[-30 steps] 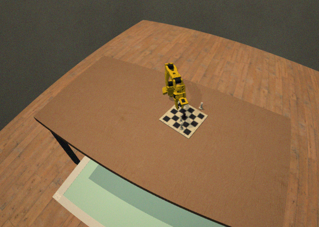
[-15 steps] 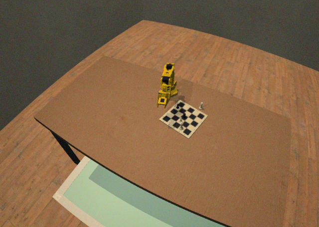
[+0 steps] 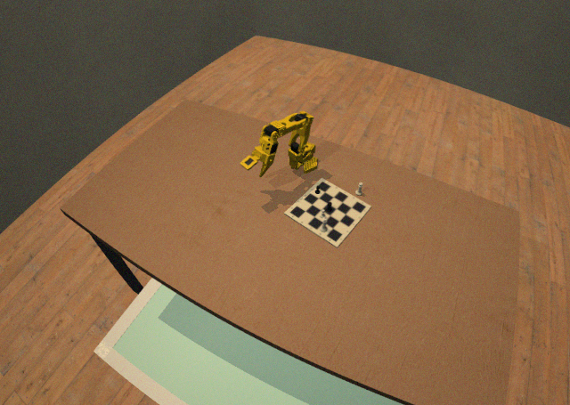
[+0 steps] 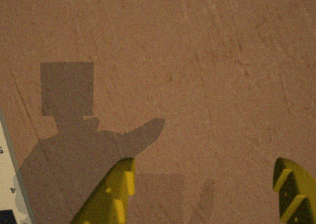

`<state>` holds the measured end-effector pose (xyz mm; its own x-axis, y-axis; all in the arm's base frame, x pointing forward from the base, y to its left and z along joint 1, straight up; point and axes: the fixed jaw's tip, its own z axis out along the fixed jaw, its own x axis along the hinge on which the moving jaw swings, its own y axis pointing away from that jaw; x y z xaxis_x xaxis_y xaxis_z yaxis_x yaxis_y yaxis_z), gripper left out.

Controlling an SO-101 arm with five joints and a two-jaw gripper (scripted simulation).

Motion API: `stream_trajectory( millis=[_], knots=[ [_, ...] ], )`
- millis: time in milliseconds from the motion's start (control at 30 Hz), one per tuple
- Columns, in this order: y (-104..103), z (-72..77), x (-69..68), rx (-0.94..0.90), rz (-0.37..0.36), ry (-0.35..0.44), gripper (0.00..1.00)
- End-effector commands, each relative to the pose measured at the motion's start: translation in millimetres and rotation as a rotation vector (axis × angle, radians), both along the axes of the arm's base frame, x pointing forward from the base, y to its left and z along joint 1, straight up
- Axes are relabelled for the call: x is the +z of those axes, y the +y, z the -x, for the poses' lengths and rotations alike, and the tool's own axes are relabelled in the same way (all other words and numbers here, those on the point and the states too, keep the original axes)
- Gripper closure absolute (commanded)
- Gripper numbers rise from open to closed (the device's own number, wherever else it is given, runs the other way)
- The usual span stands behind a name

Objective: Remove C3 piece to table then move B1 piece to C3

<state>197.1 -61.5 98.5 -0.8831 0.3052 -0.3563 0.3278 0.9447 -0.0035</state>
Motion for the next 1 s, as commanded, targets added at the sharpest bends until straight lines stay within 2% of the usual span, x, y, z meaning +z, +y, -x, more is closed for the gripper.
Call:
stream_trajectory(
  millis=[0, 167, 367, 667, 967],
  knots=[
    [-33.1, 12.3, 2.4, -0.149, -0.003, 0.023, 0.66],
    [-61.5, 33.8, 3.6, -0.319, -0.017, 0.046, 0.63],
    [-81.0, 54.2, 4.7, -0.454, -0.031, 0.062, 0.61],
    [-89.3, 64.9, 5.3, -0.520, -0.039, 0.070, 0.60],
    [-90.0, 65.9, 5.3, -0.526, -0.039, 0.071, 0.60]
  ],
)
